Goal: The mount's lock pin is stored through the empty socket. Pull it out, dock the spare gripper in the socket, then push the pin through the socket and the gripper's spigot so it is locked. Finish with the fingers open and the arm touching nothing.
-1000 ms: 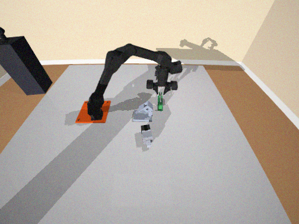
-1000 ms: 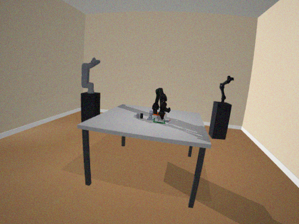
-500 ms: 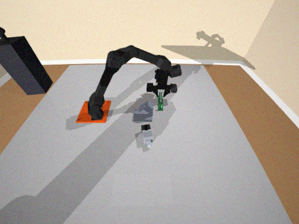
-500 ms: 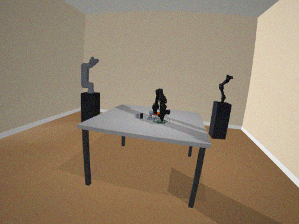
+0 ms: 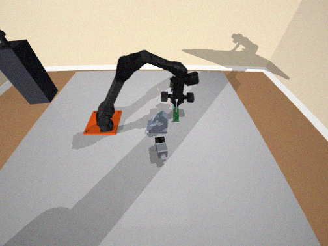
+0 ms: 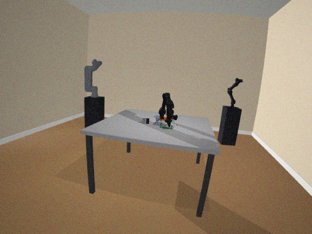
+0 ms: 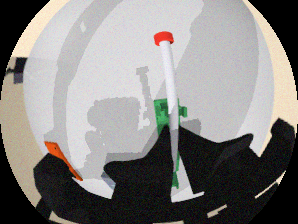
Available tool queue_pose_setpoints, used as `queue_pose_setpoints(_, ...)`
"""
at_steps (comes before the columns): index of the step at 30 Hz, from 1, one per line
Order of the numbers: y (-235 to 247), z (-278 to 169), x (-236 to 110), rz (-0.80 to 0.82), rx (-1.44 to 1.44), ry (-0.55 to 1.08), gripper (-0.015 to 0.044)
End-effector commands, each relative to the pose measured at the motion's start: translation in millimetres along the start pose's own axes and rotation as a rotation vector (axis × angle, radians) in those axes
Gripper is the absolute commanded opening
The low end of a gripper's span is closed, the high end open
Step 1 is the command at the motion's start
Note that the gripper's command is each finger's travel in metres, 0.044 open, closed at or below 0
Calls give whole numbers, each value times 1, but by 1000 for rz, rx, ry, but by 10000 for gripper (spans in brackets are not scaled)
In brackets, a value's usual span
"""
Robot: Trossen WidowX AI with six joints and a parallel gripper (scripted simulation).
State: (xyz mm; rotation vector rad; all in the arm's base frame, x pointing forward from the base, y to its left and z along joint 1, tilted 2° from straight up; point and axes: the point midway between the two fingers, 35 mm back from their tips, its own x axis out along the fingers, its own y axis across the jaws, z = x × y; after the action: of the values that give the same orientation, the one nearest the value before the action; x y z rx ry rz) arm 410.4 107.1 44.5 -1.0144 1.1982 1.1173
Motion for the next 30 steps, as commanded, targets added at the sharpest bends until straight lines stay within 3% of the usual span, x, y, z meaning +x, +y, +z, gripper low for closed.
queue_pose_setpoints(1, 0, 0, 0, -3, -1, 3, 0)
queue_pose_setpoints(22, 4, 1, -30, 24, 2, 10, 0)
queue_pose_setpoints(30, 5, 1, -25, 29, 3, 12, 0)
